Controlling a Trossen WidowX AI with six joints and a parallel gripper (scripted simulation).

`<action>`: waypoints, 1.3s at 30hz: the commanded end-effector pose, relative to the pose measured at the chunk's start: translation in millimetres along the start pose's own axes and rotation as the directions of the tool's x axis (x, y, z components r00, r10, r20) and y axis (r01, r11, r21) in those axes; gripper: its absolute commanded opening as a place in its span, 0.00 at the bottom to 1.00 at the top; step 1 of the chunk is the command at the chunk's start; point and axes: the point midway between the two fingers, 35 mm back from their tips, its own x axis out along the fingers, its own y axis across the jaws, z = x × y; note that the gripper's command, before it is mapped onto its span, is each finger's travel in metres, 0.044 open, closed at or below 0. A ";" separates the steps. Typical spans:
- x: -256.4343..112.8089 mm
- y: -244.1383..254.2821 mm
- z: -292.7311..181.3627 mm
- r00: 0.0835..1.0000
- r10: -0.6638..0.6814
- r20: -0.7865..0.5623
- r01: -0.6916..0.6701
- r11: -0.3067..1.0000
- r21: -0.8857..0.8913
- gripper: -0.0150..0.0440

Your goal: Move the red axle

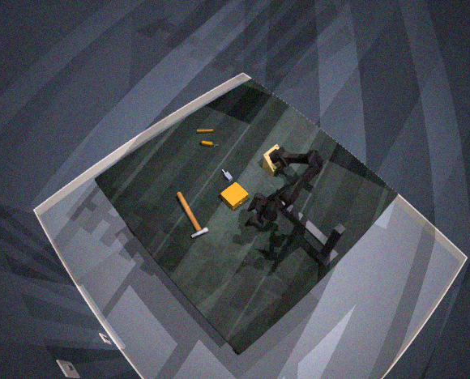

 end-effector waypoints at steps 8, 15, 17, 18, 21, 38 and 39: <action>74.4 121.7 -100.1 0.946 0.300 0.124 -0.319 0.929 0.185 1.00; 95.7 213.6 -134.9 0.877 0.370 0.308 -0.459 0.833 0.307 1.00; 99.2 241.7 -139.8 0.855 0.366 0.369 -0.491 0.800 0.345 1.00; 100.3 255.8 -141.2 0.843 0.357 0.402 -0.505 0.783 0.364 1.00; 101.8 298.1 -140.8 0.808 0.305 0.505 -0.539 0.728 0.423 1.00; 128.9 334.2 -116.1 0.783 0.243 0.572 -0.555 0.689 0.467 1.00; 128.9 334.2 -116.1 0.783 0.243 0.572 -0.555 0.689 0.467 1.00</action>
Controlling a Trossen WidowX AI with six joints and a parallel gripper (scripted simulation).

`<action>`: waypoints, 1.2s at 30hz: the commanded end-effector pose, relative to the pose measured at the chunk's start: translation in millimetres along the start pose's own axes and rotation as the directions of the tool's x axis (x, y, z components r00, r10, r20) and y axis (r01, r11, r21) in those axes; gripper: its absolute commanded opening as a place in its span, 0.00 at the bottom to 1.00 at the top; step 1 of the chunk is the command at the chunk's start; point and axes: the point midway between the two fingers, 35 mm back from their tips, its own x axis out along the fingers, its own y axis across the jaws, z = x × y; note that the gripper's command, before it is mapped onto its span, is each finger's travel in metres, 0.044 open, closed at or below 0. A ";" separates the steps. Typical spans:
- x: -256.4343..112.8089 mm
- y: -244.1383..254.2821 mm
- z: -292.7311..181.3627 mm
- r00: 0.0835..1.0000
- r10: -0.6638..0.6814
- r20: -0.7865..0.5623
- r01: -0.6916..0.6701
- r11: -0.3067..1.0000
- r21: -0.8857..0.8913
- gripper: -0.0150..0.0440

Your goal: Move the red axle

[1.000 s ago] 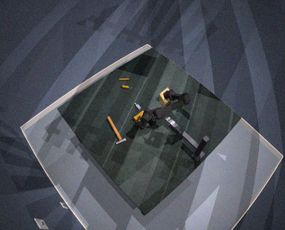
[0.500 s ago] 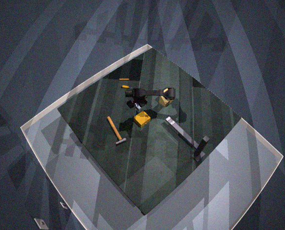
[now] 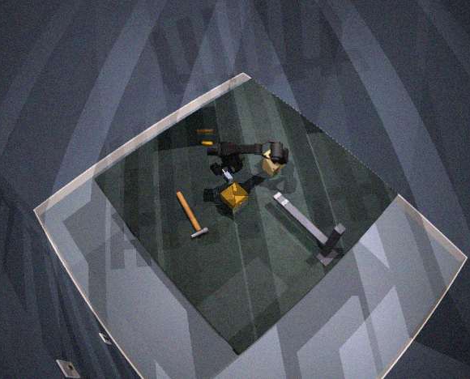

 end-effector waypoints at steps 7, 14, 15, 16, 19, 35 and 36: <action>27.1 2.4 0.6 1.000 0.001 0.010 -0.001 1.000 0.010 1.00; 32.4 2.1 0.5 1.000 0.000 0.010 -0.001 1.000 0.010 1.00; 34.0 2.1 0.5 1.000 0.000 0.010 0.000 1.000 0.010 1.00; 35.7 2.0 0.5 1.000 0.000 0.010 0.000 1.000 0.011 1.00; 40.6 1.9 0.6 1.000 0.000 0.010 -0.001 1.000 0.011 1.00; 65.1 2.6 1.4 1.000 0.001 0.011 -0.001 1.000 0.010 1.00; 65.4 2.6 1.5 1.000 0.001 0.012 -0.001 1.000 0.010 1.00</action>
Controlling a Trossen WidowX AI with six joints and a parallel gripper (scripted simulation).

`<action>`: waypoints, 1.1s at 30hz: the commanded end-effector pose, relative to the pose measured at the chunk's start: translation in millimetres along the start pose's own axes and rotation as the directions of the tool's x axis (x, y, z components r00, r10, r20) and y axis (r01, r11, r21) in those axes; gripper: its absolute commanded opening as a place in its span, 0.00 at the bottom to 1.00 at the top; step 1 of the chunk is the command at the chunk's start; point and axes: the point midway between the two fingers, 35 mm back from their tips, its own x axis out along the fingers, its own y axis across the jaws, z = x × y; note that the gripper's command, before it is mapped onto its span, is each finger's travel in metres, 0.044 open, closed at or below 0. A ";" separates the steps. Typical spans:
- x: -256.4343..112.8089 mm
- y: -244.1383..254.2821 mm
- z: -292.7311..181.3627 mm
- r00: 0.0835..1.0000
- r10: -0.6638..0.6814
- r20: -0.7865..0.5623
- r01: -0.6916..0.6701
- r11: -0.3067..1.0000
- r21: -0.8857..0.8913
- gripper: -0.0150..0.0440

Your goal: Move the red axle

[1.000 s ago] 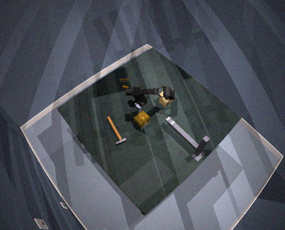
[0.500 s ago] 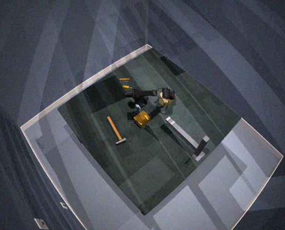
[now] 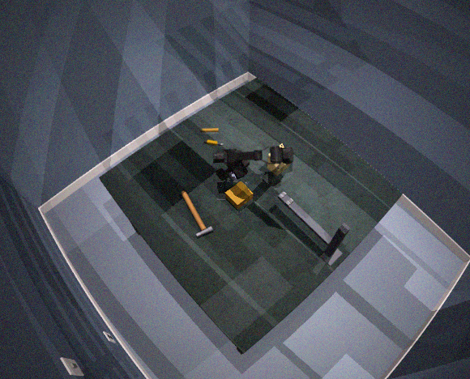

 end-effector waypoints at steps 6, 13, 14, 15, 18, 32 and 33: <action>4.7 1.2 0.5 1.000 -0.001 0.005 0.001 1.000 0.008 0.73; 4.7 1.2 0.5 1.000 -0.001 0.005 0.001 1.000 0.008 0.42; 4.7 1.2 0.5 1.000 -0.001 0.005 0.001 1.000 0.008 0.38; 4.7 1.2 0.5 1.000 -0.001 0.005 0.001 1.000 0.008 0.37; 4.7 1.2 0.5 1.000 -0.001 0.005 0.001 1.000 0.008 0.33; -58.4 1.3 -0.9 1.000 -0.001 0.000 0.001 1.000 0.009 0.25; -66.4 2.1 -0.7 1.000 -0.001 0.000 0.001 1.000 0.009 0.25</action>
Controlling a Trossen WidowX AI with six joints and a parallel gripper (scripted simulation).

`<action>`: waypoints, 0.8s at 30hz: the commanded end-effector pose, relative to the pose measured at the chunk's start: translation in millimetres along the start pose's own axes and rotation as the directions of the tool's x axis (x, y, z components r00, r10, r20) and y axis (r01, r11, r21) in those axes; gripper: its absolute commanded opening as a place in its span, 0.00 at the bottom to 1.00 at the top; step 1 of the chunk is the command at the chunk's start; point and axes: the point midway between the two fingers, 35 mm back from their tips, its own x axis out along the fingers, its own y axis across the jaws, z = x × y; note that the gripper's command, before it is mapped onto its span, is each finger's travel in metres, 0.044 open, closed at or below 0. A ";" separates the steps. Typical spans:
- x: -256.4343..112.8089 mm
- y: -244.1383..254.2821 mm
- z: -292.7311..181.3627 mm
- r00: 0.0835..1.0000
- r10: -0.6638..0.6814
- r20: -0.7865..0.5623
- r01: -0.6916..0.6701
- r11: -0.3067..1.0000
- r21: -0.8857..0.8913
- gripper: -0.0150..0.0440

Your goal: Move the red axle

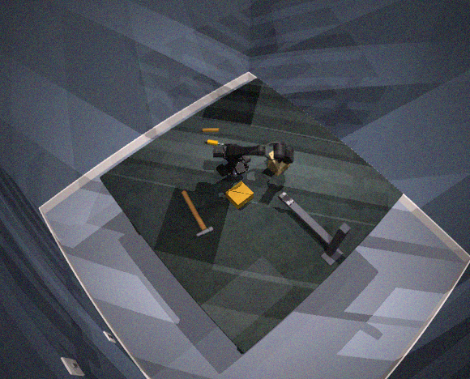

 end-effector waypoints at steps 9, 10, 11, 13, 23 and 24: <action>-41.7 -1.1 -0.7 1.000 -0.011 -0.009 0.011 1.000 -0.014 0.25; -40.9 -1.0 -0.7 1.000 -0.011 -0.009 0.011 1.000 -0.023 0.25; -40.2 -0.8 -0.5 1.000 -0.011 -0.009 0.011 0.999 -0.038 0.25; -39.4 -0.6 -0.3 1.000 -0.011 -0.009 0.010 0.997 -0.073 0.25; -42.9 -15.8 25.5 1.000 -0.014 -0.025 0.010 0.989 -0.150 0.25; -43.6 -18.9 31.7 0.999 -0.015 -0.028 0.010 0.988 -0.151 0.25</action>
